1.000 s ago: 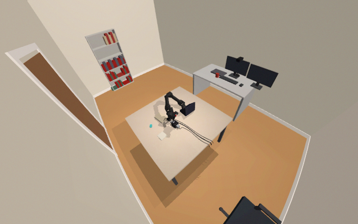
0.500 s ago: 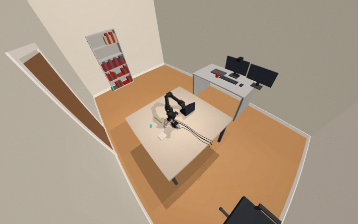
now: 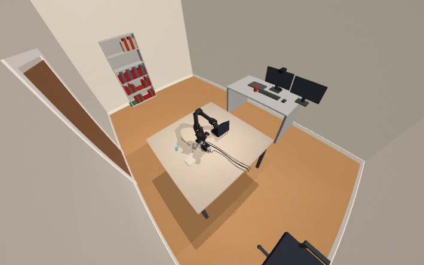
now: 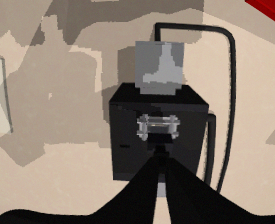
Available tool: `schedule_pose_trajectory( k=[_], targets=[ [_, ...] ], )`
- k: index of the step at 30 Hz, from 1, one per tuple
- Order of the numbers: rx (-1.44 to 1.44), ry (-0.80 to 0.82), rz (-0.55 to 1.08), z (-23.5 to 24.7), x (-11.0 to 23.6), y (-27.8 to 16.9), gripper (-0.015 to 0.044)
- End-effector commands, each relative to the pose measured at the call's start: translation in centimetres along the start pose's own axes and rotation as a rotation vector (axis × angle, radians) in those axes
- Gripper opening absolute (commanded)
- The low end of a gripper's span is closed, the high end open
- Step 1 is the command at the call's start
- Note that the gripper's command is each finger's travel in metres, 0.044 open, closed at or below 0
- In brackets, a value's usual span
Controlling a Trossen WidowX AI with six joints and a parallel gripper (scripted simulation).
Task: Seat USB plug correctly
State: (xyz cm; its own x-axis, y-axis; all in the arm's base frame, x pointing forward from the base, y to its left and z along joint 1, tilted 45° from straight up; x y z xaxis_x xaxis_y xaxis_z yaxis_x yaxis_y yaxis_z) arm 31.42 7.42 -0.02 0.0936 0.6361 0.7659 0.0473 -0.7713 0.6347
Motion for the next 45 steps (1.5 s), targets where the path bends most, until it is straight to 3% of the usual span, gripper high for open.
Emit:
schedule_pose_trajectory(
  k=[1,45],
  targets=[
    [0.003,0.0,0.005,-0.01,-0.03,-0.05,0.0],
    [0.003,0.0,0.005,-0.01,-0.56,-0.01,0.0]
  ],
)
Point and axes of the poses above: the point midway between the two fingers, 35 mm back from their tips, its own x axis back along the fingers, its own z axis across the jaws, y = z × x, the point moved 3 cm from there along x, back along the fingers, and after that the axes turned 2 degrees about x, right-handed, at the moved point
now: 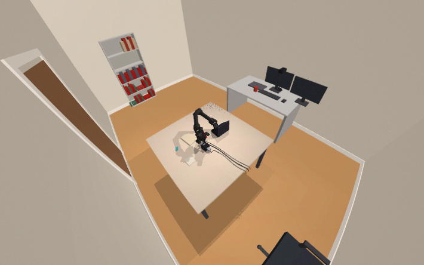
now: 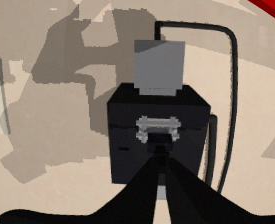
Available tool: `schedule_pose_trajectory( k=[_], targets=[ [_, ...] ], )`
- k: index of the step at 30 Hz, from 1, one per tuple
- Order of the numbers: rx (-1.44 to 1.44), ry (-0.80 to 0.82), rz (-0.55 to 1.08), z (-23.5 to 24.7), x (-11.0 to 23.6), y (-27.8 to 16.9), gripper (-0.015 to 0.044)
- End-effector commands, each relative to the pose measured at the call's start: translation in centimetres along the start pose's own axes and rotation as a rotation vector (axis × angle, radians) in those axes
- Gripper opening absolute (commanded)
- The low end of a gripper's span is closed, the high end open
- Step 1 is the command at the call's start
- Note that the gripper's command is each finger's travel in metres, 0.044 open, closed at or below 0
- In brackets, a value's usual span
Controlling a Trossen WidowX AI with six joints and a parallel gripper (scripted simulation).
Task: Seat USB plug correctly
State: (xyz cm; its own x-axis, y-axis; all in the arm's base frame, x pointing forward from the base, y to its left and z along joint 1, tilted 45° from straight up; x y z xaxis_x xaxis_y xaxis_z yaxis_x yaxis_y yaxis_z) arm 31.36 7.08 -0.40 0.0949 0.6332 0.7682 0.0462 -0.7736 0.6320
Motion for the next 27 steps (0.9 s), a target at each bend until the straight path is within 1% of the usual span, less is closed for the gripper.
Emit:
schedule_pose_trajectory(
  k=[1,27],
  targets=[
    [0.004,0.001,0.001,0.01,-0.06,-0.03,0.0],
    [0.004,0.001,0.001,0.01,-0.37,0.0,0.0]
  ],
)
Point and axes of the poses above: the point midway between the two fingers, 35 mm back from their tips, its own x axis back along the fingers, its own z axis across the jaws, y = z × x, the point moved 3 cm from there along x, back along the fingers, and after that the axes turned 2 degrees about x, right-handed, at the moved point
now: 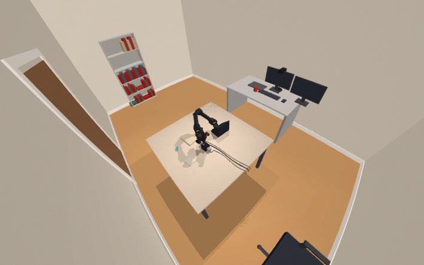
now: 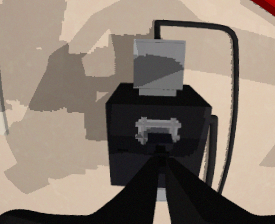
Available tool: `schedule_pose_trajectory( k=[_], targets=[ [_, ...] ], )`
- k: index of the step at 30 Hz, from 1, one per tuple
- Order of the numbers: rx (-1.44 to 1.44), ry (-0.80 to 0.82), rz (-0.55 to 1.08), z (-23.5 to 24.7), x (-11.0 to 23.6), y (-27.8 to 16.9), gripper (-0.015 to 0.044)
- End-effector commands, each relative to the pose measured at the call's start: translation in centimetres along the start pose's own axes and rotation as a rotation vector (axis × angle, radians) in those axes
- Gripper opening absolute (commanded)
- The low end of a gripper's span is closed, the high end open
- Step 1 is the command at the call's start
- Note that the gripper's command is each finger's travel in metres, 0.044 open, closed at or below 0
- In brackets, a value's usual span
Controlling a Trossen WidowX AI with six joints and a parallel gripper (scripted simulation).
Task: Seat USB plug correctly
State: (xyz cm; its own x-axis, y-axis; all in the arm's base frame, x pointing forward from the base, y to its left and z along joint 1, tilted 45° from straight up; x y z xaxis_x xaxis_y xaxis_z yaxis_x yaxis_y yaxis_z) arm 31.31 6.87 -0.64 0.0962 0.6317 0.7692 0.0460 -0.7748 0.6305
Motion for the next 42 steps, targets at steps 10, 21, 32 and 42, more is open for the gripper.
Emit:
schedule_pose_trajectory(
  k=[10,21,32,42],
  targets=[
    [0.004,0.002,-0.001,0.03,-0.17,0.0,0.0],
    [0.004,0.002,-0.001,0.03,-0.3,0.02,0.0],
    [0.004,0.002,-0.001,0.03,-0.43,0.03,0.0],
    [0.004,0.002,-0.001,0.03,-0.55,0.04,0.0]
  ],
)
Point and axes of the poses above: the point midway between the two fingers, 35 mm back from their tips, its own x axis back along the fingers, its own z axis across the jaws, y = z × x, the point moved 3 cm from there along x, back along the fingers, and after that the axes turned 2 degrees about x, right-handed, at the moved point
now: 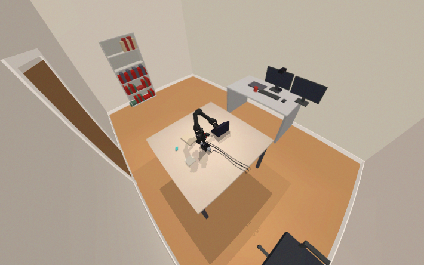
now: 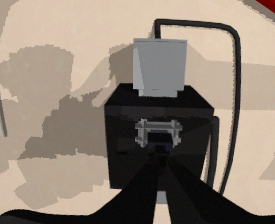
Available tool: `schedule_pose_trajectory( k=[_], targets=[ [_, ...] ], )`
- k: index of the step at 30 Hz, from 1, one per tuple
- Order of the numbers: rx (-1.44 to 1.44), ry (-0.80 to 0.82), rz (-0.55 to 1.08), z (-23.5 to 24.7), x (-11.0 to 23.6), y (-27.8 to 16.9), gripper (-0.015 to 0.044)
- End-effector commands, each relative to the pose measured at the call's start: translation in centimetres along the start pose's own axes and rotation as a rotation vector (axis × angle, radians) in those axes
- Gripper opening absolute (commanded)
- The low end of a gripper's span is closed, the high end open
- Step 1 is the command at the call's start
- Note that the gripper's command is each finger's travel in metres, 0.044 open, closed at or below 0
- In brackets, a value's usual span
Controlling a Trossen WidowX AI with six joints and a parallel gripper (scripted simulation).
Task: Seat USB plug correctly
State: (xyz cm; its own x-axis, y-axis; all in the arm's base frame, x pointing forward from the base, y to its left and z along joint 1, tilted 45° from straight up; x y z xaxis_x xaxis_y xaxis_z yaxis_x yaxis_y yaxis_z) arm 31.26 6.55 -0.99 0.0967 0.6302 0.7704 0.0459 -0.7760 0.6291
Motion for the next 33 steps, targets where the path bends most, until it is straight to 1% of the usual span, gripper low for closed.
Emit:
schedule_pose_trajectory(
  k=[1,33],
  targets=[
    [0.003,0.003,-0.003,0.04,-0.09,0.02,0.0],
    [0.003,0.003,-0.003,0.04,-0.47,0.06,0.0]
  ],
)
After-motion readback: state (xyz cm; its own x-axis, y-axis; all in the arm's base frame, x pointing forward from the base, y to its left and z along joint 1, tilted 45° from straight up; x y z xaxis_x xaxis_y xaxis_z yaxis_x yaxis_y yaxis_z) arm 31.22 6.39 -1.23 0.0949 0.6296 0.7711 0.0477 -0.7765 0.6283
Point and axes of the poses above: the point midway between the two fingers, 35 mm back from their tips, its own x axis back along the fingers, its own z axis across the jaws, y = z × x, the point moved 3 cm from there along x, back along the fingers, and after that the axes turned 2 degrees about x, right-handed, at the moved point
